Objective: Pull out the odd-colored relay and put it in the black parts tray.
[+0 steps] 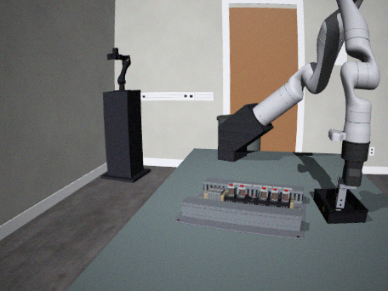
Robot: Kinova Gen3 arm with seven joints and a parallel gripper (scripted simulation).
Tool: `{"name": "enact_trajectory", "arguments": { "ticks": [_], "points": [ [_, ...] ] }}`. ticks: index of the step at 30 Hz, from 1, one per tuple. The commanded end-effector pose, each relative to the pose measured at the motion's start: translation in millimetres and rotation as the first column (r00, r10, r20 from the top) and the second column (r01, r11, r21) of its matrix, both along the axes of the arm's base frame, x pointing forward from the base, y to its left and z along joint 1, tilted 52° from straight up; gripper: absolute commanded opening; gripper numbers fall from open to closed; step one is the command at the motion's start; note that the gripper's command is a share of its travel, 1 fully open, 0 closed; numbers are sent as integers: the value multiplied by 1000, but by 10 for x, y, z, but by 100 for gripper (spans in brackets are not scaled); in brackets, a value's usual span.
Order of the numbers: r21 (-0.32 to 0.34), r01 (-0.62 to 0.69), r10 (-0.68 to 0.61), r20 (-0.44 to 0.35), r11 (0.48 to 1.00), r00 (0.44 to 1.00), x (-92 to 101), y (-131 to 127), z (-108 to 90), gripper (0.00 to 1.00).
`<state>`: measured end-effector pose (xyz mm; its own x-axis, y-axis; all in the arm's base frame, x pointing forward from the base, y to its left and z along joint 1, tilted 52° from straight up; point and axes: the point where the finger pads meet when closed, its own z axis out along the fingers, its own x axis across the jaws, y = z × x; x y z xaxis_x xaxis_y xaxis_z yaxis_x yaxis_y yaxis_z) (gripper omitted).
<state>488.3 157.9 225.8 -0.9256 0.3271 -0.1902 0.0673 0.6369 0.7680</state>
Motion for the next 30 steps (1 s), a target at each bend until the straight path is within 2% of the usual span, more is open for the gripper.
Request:
{"name": "enact_trajectory", "arguments": {
  "ticks": [1,30],
  "points": [
    [0,1,-1,1,1000,1000,2,-6,4,98],
    [0,1,-1,1,1000,1000,-17,-42,35,98]
  ]
}}
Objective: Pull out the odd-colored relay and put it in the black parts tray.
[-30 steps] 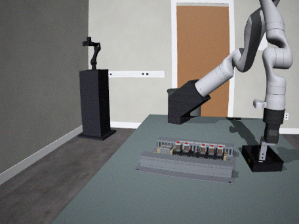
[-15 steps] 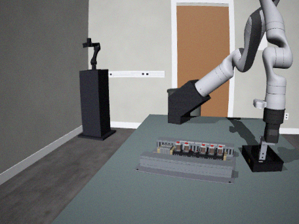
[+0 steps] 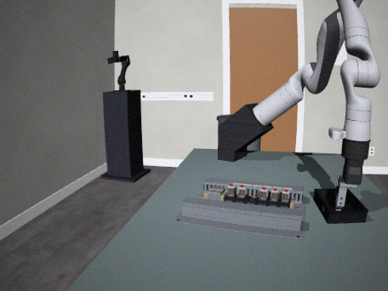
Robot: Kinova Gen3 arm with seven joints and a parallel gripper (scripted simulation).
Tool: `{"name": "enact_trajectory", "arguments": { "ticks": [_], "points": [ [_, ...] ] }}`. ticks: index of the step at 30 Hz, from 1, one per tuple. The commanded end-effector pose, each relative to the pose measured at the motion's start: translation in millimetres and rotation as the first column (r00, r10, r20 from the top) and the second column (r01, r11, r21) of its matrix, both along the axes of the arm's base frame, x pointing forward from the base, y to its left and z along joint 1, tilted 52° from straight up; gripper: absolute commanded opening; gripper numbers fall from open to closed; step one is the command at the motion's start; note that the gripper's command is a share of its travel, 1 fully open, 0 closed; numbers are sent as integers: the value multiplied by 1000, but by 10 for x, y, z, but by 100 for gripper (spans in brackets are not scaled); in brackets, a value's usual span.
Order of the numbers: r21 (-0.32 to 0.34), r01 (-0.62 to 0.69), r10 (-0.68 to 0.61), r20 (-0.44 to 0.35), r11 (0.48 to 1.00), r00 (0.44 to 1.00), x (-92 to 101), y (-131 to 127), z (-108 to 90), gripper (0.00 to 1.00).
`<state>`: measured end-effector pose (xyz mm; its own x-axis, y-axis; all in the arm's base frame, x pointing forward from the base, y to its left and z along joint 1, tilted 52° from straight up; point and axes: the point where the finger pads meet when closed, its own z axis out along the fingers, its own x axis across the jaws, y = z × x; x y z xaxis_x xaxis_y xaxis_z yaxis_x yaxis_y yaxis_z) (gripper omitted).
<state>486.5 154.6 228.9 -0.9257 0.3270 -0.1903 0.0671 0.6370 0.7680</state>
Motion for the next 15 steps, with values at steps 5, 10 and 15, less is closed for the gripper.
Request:
{"name": "enact_trajectory", "arguments": {
  "ticks": [5,10,15],
  "points": [
    [0,1,-1,0,1000,1000,-6,-22,17,98],
    [0,1,-1,0,1000,1000,-14,-37,30,98],
    [0,1,-1,1,1000,1000,-19,-46,38,98]
  ]
}}
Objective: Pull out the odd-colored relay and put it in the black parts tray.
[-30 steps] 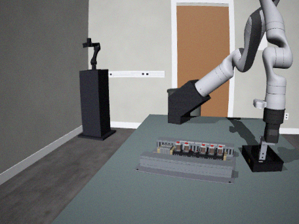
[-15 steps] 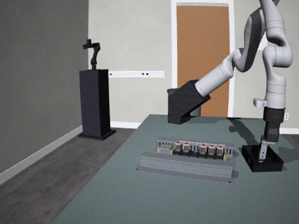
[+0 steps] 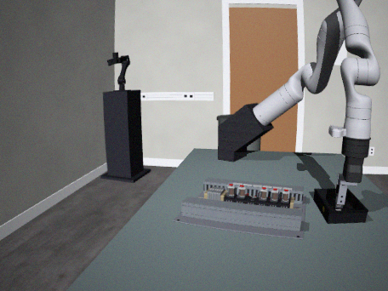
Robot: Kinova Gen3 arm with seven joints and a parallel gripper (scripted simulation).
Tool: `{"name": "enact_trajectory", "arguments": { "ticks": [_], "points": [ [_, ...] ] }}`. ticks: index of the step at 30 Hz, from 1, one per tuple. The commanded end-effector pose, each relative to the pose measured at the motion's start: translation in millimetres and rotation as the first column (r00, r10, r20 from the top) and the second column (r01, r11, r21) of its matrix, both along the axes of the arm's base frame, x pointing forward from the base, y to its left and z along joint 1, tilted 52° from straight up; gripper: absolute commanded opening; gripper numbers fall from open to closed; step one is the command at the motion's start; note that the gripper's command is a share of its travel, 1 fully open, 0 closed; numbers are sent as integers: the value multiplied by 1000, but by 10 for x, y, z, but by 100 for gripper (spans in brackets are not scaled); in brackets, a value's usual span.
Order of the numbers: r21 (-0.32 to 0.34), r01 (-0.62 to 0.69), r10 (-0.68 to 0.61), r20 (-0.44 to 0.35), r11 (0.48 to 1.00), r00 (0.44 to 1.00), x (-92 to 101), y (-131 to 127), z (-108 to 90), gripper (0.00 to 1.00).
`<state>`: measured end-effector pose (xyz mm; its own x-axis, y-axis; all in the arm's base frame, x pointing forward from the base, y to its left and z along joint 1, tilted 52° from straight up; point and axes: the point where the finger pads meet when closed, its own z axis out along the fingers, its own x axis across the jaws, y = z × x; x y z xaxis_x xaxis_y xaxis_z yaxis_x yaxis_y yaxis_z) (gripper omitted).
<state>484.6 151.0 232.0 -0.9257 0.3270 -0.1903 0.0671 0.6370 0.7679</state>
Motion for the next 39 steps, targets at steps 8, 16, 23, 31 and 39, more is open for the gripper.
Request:
{"name": "enact_trajectory", "arguments": {
  "ticks": [8,16,23,31,39],
  "points": [
    [0,1,-1,1,1000,1000,-14,-37,30,98],
    [0,1,-1,0,1000,1000,-25,-58,48,98],
    [0,1,-1,1,1000,1000,-38,-82,69,98],
    [0,1,-1,1,1000,1000,-48,-101,86,98],
    [0,1,-1,1,1000,1000,-61,-125,106,98]
  ]
}}
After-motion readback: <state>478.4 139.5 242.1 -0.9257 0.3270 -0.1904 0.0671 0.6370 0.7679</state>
